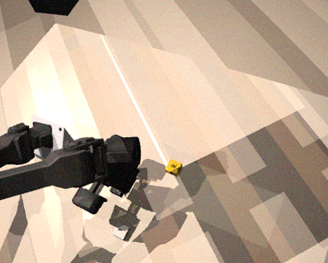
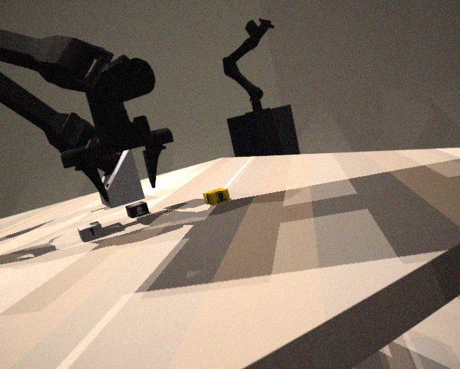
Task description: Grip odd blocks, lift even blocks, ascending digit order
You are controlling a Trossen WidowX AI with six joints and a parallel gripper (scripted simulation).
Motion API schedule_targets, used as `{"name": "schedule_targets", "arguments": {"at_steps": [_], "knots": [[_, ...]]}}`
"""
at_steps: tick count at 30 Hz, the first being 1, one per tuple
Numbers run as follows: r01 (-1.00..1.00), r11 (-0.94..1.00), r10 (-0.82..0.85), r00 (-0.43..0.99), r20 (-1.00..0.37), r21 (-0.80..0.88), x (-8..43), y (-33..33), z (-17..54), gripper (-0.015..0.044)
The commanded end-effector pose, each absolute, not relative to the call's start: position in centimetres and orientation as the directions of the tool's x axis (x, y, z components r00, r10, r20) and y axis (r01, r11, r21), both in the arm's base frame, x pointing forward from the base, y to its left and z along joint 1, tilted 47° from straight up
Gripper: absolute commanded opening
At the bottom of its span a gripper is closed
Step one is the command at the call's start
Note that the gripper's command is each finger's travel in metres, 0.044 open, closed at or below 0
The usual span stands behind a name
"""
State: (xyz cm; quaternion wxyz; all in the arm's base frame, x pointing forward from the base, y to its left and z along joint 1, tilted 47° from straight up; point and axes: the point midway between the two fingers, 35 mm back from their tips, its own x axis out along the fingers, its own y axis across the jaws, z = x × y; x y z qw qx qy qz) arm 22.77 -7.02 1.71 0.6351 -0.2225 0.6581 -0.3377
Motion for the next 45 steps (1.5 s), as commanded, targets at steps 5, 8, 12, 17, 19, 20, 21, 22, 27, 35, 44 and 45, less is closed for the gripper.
{"name": "schedule_targets", "arguments": {"at_steps": [5, 8, 12, 17, 19, 20, 21, 22, 27, 35, 44, 45], "knots": [[0.125, 0.670, -0.726, -0.097, -0.681, -0.732, 22.5, -8.0, 0.8, 0.0400], [0.125, 0.669, -0.726, -0.097, -0.681, -0.732, 22.4, -8.3, 0.4, 0.0400], [0.125, 0.669, -0.727, -0.097, -0.680, -0.733, 22.3, -8.8, 0.0, 0.0400], [0.125, 0.668, -0.727, -0.098, -0.679, -0.733, 22.2, -9.2, -0.3, 0.0400], [0.125, 0.668, -0.727, -0.098, -0.679, -0.733, 22.2, -9.2, -0.3, 0.0348], [0.125, 0.668, -0.727, -0.098, -0.679, -0.733, 22.2, -9.2, -0.3, 0.0321], [0.125, 0.668, -0.727, -0.098, -0.679, -0.733, 22.2, -9.2, -0.3, 0.0295], [0.125, 0.668, -0.727, -0.098, -0.679, -0.733, 22.2, -9.2, -0.3, 0.0269], [0.125, 0.668, -0.727, -0.098, -0.679, -0.733, 22.2, -9.2, -0.3, 0.0138], [0.125, 0.668, -0.727, -0.098, -0.679, -0.733, 22.2, -9.2, -0.3, 0.0120], [0.125, 0.668, -0.727, -0.098, -0.679, -0.733, 22.2, -9.2, -0.3, 0.0120], [0.125, 0.668, -0.727, -0.098, -0.679, -0.733, 22.2, -9.2, -0.3, 0.0120]]}}
